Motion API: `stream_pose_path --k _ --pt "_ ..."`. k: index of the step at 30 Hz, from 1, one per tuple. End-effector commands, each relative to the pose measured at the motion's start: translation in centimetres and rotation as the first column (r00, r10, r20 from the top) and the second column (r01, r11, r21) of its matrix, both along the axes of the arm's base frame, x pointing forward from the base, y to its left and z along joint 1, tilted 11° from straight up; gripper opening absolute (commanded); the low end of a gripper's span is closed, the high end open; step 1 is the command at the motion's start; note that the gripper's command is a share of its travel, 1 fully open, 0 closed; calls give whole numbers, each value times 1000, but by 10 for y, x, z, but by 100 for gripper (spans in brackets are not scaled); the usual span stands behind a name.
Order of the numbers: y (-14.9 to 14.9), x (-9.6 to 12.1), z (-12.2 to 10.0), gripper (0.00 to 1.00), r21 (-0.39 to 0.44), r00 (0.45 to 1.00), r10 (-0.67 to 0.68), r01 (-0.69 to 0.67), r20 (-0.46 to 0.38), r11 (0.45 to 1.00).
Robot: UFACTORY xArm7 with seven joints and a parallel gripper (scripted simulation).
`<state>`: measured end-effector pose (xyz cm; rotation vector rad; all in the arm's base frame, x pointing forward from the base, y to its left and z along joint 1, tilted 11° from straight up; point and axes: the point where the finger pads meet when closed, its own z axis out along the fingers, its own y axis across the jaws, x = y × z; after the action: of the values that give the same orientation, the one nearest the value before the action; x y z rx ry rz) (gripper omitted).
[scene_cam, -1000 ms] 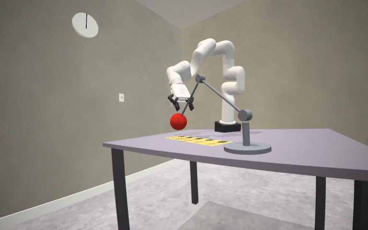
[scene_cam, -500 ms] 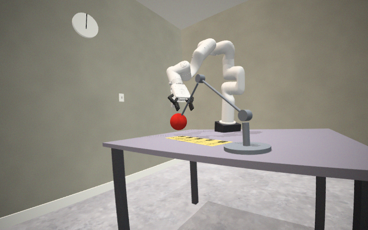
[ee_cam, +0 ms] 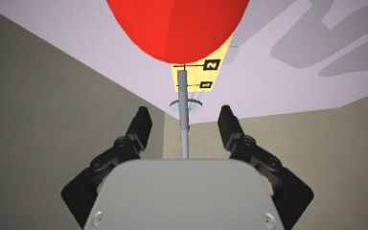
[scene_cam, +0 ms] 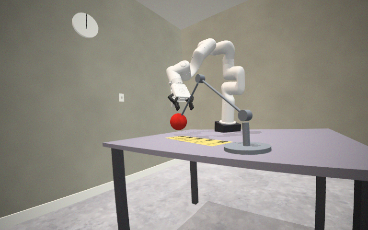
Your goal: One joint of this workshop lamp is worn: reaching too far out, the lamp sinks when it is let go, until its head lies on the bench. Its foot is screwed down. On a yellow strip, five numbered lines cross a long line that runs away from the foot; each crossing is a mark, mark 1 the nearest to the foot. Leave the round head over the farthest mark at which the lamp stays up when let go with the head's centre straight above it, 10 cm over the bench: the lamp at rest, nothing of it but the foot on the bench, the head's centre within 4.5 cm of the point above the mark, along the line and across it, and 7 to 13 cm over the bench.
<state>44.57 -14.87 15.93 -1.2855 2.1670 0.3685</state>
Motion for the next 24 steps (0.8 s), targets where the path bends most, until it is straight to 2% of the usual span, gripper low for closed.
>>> stream_pose_path --k 1,24 --pt "-9 -3 13 100 -4 1000 -3 3 6 1000" --pt "-54 -34 83 100 -5 1000 -5 5 7 1000"
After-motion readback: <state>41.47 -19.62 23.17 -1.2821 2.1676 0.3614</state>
